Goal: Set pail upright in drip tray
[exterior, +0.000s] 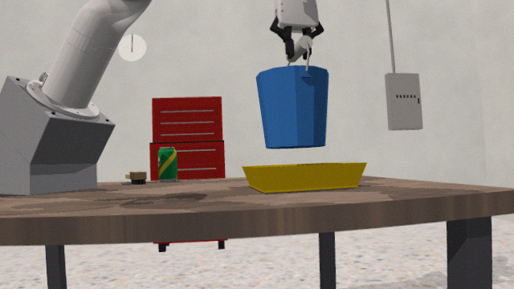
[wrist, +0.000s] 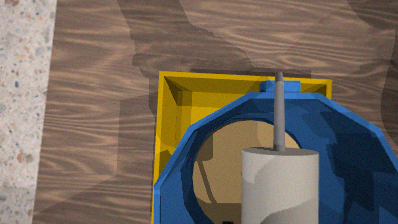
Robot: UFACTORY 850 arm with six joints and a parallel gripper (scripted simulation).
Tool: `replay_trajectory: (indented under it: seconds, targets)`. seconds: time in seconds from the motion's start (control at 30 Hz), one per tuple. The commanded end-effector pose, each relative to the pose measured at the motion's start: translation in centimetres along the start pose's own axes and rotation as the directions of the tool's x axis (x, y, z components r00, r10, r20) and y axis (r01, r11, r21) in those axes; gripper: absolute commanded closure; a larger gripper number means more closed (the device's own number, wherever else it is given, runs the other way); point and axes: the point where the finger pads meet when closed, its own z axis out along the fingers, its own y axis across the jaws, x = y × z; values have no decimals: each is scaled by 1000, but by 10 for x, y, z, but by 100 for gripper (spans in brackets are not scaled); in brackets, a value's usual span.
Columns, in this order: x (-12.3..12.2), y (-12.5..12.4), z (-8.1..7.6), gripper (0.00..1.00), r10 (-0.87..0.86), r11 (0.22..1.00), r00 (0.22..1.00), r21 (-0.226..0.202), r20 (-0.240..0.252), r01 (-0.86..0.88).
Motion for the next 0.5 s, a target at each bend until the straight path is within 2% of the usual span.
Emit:
replay_trajectory:
  seconds: [0.0,0.47]
  targets:
    - [3,-1,-1,100,0,1000,1000,2,0,0]
    - [6,-2,-1,100,0,1000,1000,2,0,0]
